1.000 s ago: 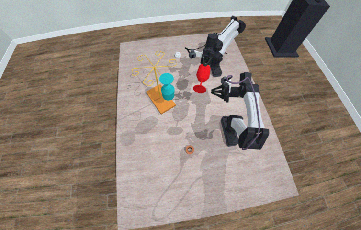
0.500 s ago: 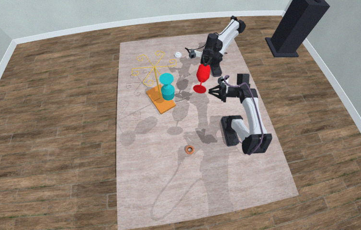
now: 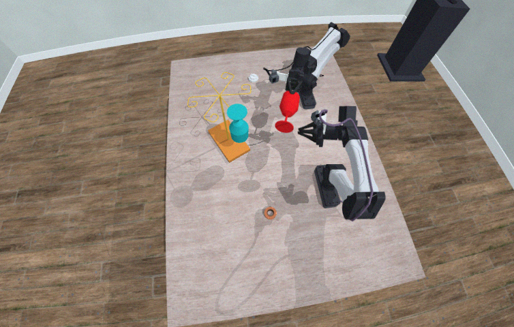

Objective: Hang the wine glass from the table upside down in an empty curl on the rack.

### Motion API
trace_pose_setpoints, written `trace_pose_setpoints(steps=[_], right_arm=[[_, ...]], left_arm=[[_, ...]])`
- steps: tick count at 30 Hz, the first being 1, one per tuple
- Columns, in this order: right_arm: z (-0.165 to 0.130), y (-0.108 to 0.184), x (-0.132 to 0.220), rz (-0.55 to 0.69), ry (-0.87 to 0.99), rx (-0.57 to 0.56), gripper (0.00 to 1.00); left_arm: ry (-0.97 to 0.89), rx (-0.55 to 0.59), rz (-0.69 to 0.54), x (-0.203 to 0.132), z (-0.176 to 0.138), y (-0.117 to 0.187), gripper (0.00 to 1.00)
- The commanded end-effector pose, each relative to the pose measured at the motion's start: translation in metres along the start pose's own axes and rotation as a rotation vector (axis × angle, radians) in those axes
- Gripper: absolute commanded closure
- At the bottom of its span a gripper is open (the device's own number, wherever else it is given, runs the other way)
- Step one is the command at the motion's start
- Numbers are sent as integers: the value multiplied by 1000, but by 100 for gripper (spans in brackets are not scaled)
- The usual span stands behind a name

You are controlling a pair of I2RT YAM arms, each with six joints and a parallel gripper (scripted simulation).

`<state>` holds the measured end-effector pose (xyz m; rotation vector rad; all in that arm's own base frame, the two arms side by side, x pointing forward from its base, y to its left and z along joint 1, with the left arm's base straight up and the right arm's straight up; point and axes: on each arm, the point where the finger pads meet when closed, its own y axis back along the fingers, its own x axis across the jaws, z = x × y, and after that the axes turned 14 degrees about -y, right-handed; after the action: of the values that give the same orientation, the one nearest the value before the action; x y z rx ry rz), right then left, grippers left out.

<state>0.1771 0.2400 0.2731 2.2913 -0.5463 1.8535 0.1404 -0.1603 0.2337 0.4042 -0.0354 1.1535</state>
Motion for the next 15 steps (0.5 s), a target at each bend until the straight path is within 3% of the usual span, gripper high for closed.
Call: trace_pose_setpoints(steps=[1,14,15], right_arm=[[-7,0,25,62,46,20,100],[-7,0,25,62,46,20,100],[-7,0,25,62,46,20,100]], left_arm=[[24,-2,34,8,6,9,85],[9,-19,-5,-2,14,18,85],[8,-19,-6,-3,14,18,64]])
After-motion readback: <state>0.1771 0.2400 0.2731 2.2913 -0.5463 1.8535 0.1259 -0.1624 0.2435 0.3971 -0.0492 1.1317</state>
